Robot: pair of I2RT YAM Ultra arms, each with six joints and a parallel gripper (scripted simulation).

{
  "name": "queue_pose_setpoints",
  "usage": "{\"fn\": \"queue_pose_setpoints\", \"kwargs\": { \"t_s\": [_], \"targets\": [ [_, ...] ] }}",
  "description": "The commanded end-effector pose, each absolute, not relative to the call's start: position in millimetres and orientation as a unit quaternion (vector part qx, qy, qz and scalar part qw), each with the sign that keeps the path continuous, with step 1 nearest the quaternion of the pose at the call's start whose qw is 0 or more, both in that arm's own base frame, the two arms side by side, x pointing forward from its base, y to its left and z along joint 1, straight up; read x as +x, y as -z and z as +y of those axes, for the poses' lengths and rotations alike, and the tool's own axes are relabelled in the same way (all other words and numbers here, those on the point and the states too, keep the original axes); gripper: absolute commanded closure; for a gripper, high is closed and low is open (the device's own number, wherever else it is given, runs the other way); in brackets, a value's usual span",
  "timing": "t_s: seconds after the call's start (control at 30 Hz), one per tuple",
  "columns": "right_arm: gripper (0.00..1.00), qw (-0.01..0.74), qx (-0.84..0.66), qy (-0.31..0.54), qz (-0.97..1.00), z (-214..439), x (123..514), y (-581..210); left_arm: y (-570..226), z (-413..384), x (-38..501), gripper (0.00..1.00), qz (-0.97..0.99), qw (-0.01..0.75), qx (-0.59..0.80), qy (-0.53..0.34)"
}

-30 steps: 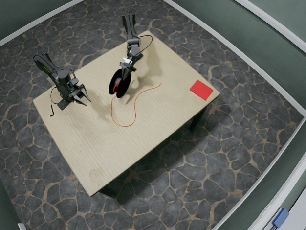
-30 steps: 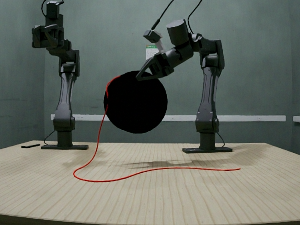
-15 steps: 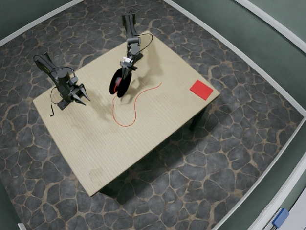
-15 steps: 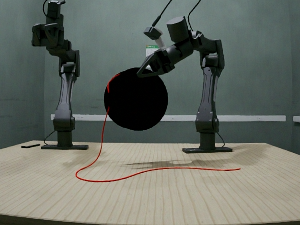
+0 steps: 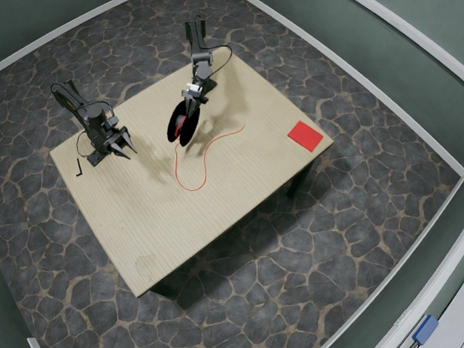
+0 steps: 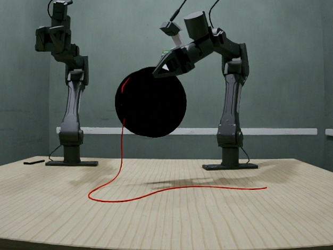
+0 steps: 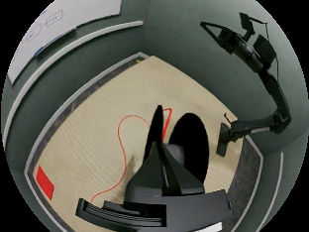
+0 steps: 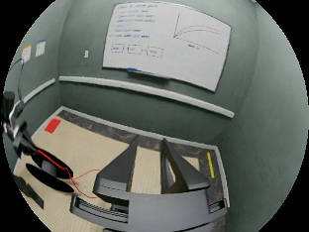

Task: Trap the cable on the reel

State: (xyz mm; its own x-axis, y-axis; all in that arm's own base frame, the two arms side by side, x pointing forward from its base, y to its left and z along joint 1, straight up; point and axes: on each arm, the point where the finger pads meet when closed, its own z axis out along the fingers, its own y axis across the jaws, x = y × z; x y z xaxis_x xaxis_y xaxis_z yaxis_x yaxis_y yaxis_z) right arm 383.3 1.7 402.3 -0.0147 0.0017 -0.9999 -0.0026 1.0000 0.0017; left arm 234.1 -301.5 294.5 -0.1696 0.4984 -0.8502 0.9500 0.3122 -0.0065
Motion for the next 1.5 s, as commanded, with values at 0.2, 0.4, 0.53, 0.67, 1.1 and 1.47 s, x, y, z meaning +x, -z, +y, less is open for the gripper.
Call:
{"fn": "queue_pose_setpoints", "kwargs": {
  "t_s": [0.2,0.4,0.53,0.67,1.1,1.47],
  "targets": [
    [0.7,0.711,0.002,0.007,0.703,-3,377,-408,-328,-305,241,1.0,0.717,0.41,0.489,0.282],
    [0.7,0.711,0.002,0.007,0.703,-3,377,-408,-339,-305,245,1.0,0.725,0.414,0.477,0.275],
    [0.7,0.711,0.002,0.007,0.703,-3,377,-408,-348,-304,247,1.0,0.728,0.418,0.47,0.272],
    [0.7,0.711,0.002,0.007,0.703,-3,377,-408,-357,-303,251,1.0,0.736,0.421,0.459,0.265],
    [0.7,0.711,0.002,0.007,0.703,-3,377,-408,-385,-302,260,1.0,0.754,0.43,0.429,0.248],
    [0.7,0.711,0.002,0.007,0.703,-3,377,-408,-411,-300,269,1.0,0.77,0.438,0.402,0.231]
  ]
}}
